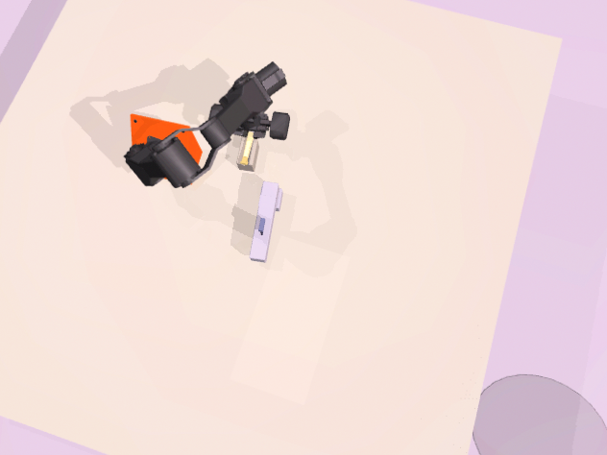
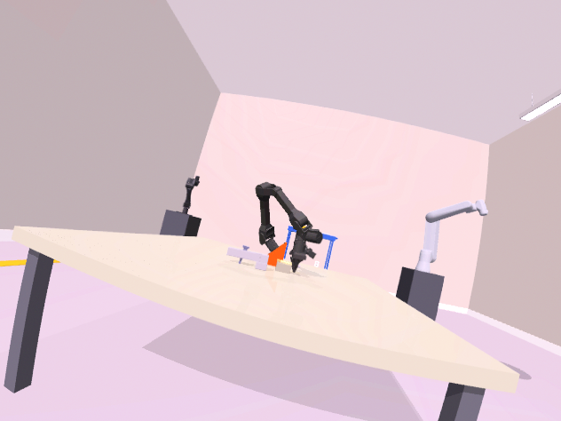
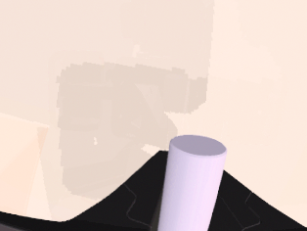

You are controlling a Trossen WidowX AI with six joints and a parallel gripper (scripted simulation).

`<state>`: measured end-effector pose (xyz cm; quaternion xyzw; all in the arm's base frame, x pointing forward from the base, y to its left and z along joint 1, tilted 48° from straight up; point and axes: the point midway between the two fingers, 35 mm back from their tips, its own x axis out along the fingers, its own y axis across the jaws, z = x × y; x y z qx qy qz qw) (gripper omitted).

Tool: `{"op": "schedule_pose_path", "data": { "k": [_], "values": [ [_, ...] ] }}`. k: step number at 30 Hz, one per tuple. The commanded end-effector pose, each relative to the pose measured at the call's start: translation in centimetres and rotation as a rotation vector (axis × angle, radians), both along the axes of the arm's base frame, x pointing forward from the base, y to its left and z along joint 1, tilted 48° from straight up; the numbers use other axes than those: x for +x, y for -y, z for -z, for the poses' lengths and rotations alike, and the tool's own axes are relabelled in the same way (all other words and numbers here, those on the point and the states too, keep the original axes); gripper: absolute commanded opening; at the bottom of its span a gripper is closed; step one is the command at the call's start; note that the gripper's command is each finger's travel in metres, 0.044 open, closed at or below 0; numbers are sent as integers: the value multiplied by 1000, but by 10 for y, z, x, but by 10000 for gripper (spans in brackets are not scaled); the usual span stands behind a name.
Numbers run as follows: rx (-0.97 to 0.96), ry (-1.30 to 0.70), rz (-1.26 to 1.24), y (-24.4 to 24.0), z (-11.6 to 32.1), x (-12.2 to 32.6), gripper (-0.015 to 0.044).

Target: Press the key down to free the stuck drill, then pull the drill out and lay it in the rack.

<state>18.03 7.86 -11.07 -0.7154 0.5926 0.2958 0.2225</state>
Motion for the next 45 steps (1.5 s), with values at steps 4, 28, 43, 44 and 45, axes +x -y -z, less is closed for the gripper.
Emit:
{"op": "schedule_pose_path", "data": {
  "k": [4,28,43,44,45],
  "values": [
    [-19,-7,7,8,-1,-1,0],
    [-19,-7,7,8,-1,-1,0],
    [0,0,0,0,0,0,131],
    [0,0,0,0,0,0,157],
    [0,0,0,0,0,0,184]
  ]
}}
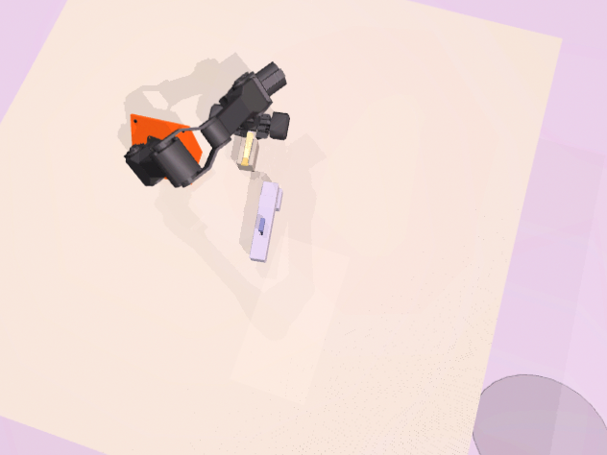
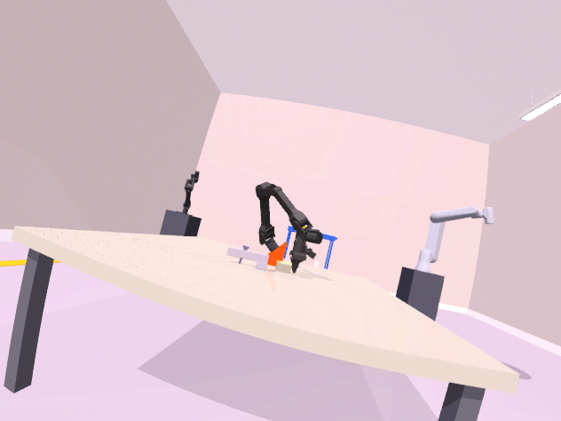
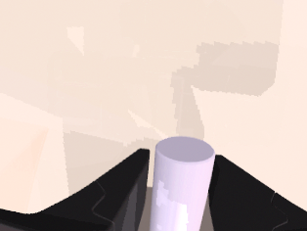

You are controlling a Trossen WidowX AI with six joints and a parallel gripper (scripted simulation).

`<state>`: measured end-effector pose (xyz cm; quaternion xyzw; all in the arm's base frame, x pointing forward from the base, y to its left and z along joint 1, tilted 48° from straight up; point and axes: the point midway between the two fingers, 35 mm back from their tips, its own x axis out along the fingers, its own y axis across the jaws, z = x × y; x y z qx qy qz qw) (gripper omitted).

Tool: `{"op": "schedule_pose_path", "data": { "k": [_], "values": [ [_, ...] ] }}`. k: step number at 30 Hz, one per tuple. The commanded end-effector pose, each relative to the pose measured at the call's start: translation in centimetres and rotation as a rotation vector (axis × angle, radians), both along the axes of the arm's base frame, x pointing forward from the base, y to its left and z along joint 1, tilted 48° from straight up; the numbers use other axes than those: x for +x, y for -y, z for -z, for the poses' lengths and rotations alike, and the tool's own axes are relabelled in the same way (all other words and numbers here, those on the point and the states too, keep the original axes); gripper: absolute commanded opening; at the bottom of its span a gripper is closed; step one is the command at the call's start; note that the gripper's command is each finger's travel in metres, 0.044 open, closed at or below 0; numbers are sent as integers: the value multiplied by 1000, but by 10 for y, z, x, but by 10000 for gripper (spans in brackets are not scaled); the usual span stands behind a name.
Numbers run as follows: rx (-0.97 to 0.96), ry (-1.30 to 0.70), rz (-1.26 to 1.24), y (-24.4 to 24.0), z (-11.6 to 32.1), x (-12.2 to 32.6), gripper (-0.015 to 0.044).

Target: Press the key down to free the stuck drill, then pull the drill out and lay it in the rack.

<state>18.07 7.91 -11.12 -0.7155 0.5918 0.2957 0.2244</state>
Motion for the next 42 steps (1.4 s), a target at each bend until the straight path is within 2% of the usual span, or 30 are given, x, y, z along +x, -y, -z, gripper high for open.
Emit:
{"op": "schedule_pose_path", "data": {
  "k": [1,10,29,33,42],
  "values": [
    [-3,-3,0,0,0,0,210],
    [-3,-3,0,0,0,0,440],
    [-19,-11,7,-57,-52,-9,440],
    [-19,-19,-1,-54,-50,-9,440],
    [501,-205,-139,-118,-100,3,440]
  ]
}}
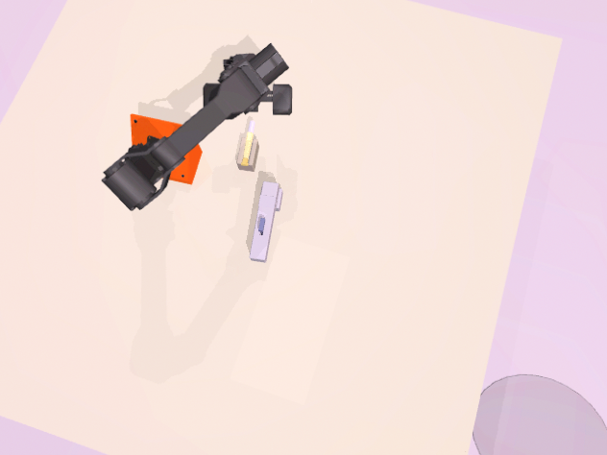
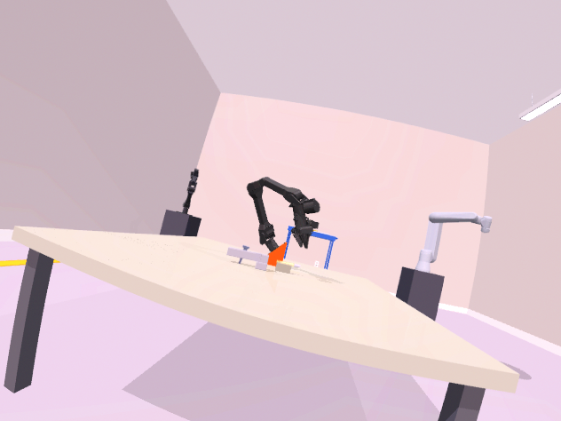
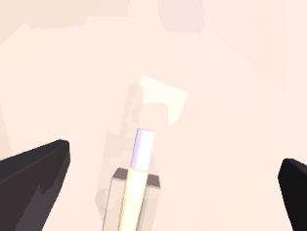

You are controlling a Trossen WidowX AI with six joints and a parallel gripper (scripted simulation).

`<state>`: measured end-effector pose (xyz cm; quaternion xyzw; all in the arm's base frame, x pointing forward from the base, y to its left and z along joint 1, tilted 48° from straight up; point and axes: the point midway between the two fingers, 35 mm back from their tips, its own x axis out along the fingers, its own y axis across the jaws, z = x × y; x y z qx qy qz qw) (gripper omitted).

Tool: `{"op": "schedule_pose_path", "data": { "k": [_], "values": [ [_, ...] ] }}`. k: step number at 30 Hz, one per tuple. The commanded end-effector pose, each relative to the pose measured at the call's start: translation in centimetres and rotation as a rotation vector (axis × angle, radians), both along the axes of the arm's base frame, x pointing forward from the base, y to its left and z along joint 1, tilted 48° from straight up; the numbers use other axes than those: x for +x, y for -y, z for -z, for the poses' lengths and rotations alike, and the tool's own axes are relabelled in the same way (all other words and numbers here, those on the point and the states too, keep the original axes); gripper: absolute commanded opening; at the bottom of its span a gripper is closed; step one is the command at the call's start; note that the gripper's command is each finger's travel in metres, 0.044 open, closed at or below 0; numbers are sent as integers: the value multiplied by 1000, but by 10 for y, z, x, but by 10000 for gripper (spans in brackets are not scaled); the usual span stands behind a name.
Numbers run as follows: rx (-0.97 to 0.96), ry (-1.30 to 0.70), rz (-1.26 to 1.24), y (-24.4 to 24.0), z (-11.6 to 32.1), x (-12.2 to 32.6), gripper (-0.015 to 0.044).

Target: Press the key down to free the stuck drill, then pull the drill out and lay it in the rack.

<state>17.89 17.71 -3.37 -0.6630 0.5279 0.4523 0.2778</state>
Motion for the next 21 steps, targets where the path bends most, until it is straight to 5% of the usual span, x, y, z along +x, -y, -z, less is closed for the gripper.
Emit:
{"op": "schedule_pose_path", "data": {
  "k": [1,11,21],
  "values": [
    [248,-44,-94,-28,-31,7,440],
    [863,76,-581,-86,-158,21,440],
    [1206,540,-1304,-82,-321,-14,440]
  ]
}}
